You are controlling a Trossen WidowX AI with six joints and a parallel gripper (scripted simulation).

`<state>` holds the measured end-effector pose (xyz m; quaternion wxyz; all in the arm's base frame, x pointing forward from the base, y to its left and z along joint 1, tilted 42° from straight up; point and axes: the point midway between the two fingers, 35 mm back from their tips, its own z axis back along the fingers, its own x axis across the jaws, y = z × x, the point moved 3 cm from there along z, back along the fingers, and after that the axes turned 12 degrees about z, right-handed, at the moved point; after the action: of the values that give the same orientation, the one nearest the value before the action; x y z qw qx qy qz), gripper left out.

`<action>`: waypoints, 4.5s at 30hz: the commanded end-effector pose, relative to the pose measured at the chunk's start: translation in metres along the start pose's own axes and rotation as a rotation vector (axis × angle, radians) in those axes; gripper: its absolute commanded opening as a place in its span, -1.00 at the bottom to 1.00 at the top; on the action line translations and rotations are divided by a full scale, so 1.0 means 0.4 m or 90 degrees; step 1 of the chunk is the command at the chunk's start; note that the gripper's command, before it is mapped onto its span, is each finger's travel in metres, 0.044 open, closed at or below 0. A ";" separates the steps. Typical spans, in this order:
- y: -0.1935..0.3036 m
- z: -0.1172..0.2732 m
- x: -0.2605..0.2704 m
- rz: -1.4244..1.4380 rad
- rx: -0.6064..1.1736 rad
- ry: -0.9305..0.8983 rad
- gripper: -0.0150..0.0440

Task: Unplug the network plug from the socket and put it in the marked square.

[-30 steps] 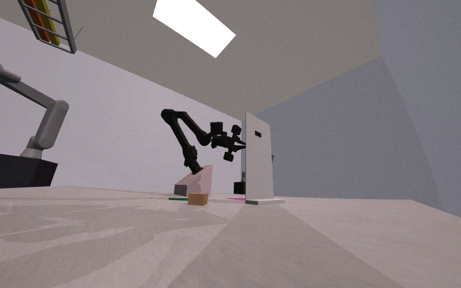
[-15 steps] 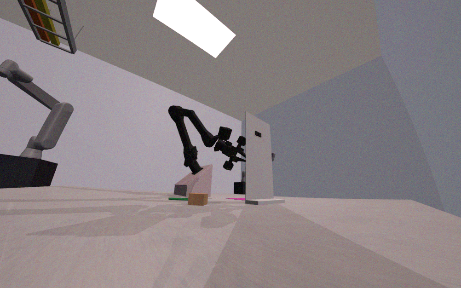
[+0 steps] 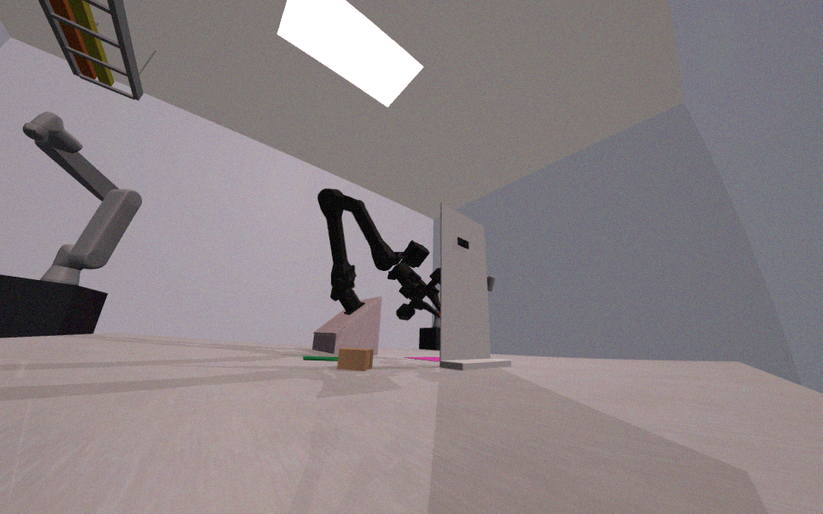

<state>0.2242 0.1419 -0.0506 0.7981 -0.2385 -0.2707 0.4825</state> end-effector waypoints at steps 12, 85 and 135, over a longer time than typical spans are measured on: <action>0.036 -0.042 -0.064 0.009 0.010 0.094 -0.49; 0.045 -0.153 -0.168 0.010 0.008 0.096 -0.49; 0.050 -0.082 -0.148 0.009 0.009 0.095 0.04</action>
<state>0.2110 0.0923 -0.1031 0.8141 -0.2685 -0.2037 0.4730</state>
